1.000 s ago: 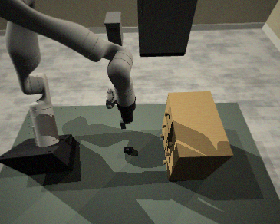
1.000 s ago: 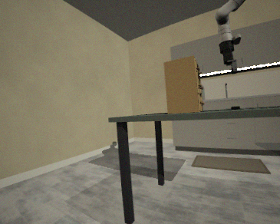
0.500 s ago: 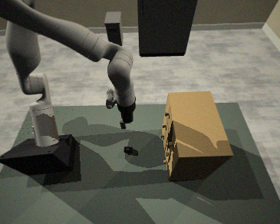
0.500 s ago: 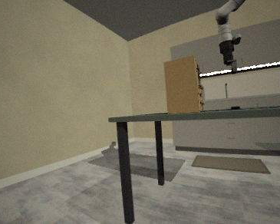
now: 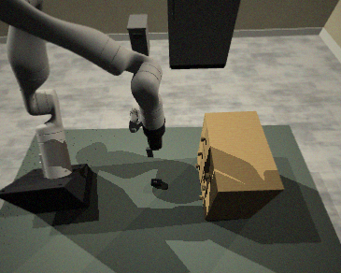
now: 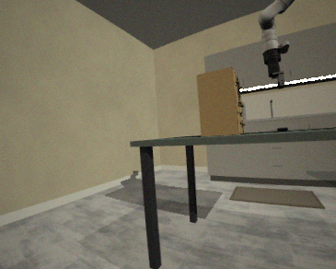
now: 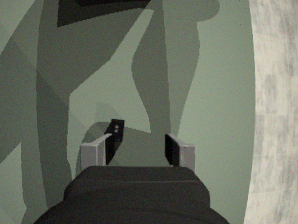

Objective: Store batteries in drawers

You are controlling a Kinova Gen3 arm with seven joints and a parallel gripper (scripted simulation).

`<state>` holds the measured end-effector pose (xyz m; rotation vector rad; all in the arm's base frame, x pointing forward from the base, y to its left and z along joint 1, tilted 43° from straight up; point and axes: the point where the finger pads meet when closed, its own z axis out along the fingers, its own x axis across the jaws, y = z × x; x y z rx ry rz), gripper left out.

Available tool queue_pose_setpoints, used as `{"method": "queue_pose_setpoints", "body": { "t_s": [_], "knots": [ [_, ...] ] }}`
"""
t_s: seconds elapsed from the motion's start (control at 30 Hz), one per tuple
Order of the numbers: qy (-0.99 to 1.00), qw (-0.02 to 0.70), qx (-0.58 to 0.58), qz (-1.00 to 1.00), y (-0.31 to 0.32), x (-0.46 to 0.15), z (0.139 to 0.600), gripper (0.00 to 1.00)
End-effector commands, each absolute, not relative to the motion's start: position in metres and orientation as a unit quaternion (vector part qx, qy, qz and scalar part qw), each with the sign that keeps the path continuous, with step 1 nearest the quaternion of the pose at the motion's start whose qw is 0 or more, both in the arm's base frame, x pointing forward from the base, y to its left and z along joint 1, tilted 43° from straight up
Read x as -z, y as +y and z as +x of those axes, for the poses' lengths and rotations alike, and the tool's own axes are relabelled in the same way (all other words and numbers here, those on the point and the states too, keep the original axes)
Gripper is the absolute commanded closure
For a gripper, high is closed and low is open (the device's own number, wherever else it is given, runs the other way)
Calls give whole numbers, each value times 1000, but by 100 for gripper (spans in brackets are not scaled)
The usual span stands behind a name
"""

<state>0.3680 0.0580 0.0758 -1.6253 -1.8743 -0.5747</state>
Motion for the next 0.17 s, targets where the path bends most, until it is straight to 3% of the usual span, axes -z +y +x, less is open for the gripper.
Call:
{"method": "queue_pose_setpoints", "body": {
  "t_s": [0.0, 0.13],
  "knots": [
    [-704, 292, 216, -611, 57, -76, 368, 0],
    [-704, 292, 216, -611, 57, -76, 368, 0]
  ]
}}
